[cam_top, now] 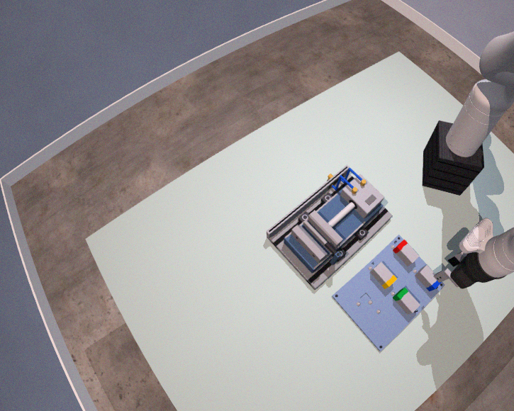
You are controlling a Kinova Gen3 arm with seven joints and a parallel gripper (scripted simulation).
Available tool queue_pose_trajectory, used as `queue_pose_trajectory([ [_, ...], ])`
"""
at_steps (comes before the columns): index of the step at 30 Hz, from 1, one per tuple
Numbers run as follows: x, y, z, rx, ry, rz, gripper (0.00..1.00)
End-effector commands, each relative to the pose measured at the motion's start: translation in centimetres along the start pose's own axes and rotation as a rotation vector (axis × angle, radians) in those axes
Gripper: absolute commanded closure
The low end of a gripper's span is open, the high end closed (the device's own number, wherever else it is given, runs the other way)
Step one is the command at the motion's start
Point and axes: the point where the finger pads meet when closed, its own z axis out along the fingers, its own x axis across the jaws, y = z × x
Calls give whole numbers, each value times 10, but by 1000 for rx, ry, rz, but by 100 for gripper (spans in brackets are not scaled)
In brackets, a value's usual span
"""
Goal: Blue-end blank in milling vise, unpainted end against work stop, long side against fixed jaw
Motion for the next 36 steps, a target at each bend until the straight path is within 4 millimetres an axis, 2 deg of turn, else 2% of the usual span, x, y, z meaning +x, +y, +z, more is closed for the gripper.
queue_pose_trajectory([
  [1, -1, 0, -1, -1, -1, 0, 0],
  [32, -4, -1, -5, -2, -2, 2, 0],
  [36, -4, -1, 3, -2, -2, 2, 0],
])
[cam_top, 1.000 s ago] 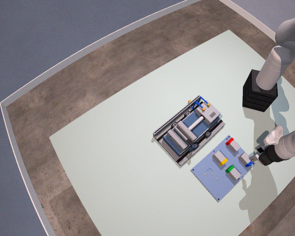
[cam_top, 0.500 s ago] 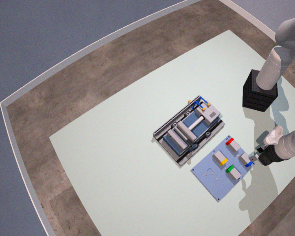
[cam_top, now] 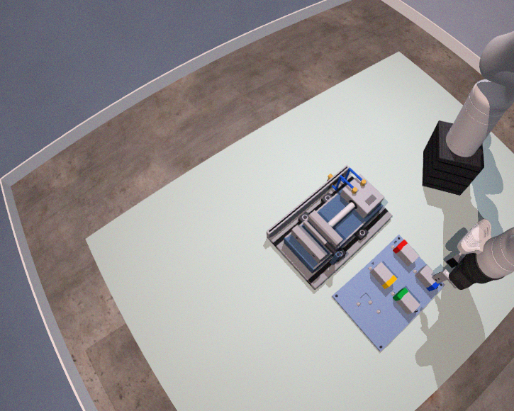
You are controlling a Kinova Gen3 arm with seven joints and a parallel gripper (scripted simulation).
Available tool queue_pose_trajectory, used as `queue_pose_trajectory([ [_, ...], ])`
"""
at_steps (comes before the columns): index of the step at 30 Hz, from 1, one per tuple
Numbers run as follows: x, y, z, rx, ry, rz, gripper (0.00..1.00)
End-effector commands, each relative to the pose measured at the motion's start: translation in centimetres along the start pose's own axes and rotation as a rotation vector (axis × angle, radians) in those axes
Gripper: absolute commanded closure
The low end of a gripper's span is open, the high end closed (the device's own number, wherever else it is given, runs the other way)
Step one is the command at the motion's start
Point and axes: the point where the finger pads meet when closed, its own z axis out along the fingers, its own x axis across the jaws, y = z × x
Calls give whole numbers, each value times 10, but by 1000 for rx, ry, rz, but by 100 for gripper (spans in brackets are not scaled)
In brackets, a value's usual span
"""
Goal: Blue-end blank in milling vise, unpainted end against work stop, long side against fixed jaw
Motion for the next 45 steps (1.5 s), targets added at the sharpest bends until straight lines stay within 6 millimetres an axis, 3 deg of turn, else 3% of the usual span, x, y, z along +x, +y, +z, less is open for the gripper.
queue_pose_trajectory([
  [1, 2, 0, 6, 3, 4, -3, 0],
  [14, -1, -1, 26, -1, -2, 3, 0],
  [28, 2, -1, 68, 3, 3, -3, 0],
  [31, -3, -1, 64, -2, -4, 6, 0],
  [45, 6, 0, 81, 3, 3, -3, 0],
])
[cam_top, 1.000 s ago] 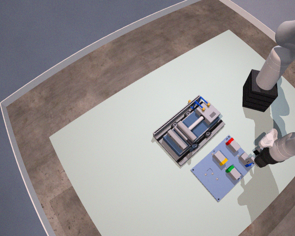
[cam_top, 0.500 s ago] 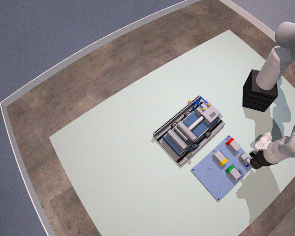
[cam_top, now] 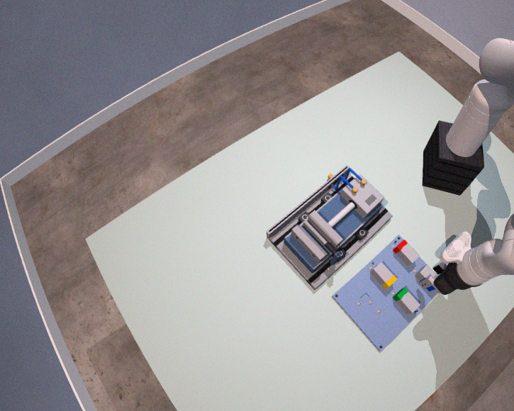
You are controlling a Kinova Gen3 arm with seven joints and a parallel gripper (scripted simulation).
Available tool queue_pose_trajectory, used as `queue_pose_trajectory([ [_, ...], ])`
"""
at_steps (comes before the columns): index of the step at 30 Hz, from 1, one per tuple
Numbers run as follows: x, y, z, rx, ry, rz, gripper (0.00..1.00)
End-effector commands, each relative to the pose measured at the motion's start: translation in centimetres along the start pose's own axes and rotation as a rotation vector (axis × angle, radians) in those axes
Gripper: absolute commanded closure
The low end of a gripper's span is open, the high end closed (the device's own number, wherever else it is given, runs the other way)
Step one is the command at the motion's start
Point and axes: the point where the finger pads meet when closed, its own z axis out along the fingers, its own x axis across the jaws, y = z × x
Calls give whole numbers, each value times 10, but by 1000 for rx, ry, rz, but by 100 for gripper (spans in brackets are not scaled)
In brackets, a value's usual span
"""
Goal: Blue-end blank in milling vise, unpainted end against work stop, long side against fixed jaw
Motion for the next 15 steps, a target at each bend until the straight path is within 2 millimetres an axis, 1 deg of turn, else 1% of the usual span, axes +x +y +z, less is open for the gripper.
queue_pose_trajectory([
  [1, 4, 1, 3, 3, 3, -9, 0],
  [3, 1, 0, 1, 1, 1, -3, 0],
  [15, 3, 1, -3, 3, 3, -8, 0],
])
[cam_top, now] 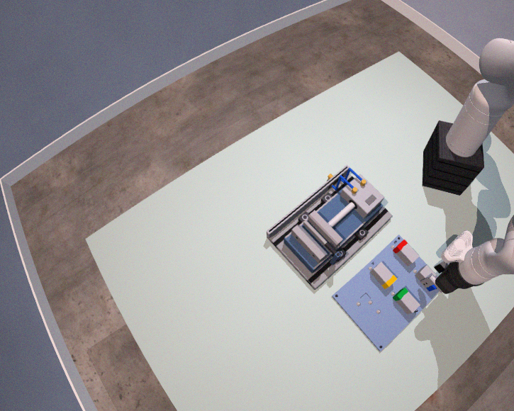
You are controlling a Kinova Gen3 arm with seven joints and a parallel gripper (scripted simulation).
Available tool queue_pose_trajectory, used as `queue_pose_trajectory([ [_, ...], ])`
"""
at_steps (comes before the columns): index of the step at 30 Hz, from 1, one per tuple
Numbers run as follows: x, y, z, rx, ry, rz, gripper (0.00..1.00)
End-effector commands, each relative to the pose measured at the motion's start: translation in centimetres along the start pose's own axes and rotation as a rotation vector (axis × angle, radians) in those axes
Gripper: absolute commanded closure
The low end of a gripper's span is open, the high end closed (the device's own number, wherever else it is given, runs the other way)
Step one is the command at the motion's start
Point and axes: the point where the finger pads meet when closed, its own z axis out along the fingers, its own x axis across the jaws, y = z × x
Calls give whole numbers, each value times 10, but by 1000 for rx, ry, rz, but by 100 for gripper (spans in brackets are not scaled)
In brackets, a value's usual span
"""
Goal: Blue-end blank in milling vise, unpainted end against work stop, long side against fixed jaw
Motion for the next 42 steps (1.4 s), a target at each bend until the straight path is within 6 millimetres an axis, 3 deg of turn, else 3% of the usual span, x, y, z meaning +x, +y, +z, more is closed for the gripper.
queue_pose_trajectory([
  [1, -1, 1, -2, -2, -2, 0, 0],
  [42, -3, 0, -9, -1, -1, -1, 0],
])
